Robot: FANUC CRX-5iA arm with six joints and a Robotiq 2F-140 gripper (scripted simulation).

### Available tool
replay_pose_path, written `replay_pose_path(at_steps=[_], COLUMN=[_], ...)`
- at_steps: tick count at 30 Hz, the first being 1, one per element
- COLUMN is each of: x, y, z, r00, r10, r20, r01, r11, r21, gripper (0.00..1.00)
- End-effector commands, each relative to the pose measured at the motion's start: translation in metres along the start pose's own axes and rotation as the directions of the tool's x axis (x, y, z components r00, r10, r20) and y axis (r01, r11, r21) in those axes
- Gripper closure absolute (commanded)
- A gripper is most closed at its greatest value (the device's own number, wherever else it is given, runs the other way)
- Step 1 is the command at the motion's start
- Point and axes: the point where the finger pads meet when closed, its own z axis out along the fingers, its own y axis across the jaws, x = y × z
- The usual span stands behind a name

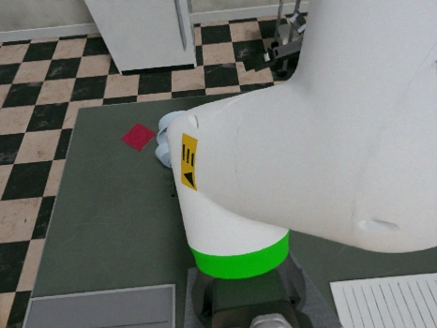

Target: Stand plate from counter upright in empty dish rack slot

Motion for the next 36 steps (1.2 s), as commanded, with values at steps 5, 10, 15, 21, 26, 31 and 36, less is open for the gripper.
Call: replay_pose_path(at_steps=[5, 10, 15, 21, 26, 31, 36], x=[0.0004, 0.0004, 0.0004, 0.0003, -0.0004, -0.0027, -0.0053], y=[-0.0001, -0.0001, -0.0001, -0.0002, -0.0011, -0.0035, -0.006], z=[-0.0004, -0.0004, -0.0004, -0.0004, 0.0, 0.001, 0.0017], r00=[1.0, 1.0, 1.0, 1.0, 0.998, 0.982, 0.951], r10=[-0.001, -0.001, -0.001, -0.006, -0.056, -0.185, -0.299], r20=[0.001, 0.001, 0.001, 0.002, 0.011, 0.04, 0.074], r01=[0.001, 0.001, 0.001, 0.006, 0.056, 0.186, 0.304], r11=[1.0, 1.0, 1.0, 1.0, 0.998, 0.982, 0.951], r21=[-0.001, -0.001, -0.001, -0.002, -0.014, -0.042, -0.06], gripper=[0.0, 0.0, 0.0, 0.0, 0.0, 0.0, 0.0])
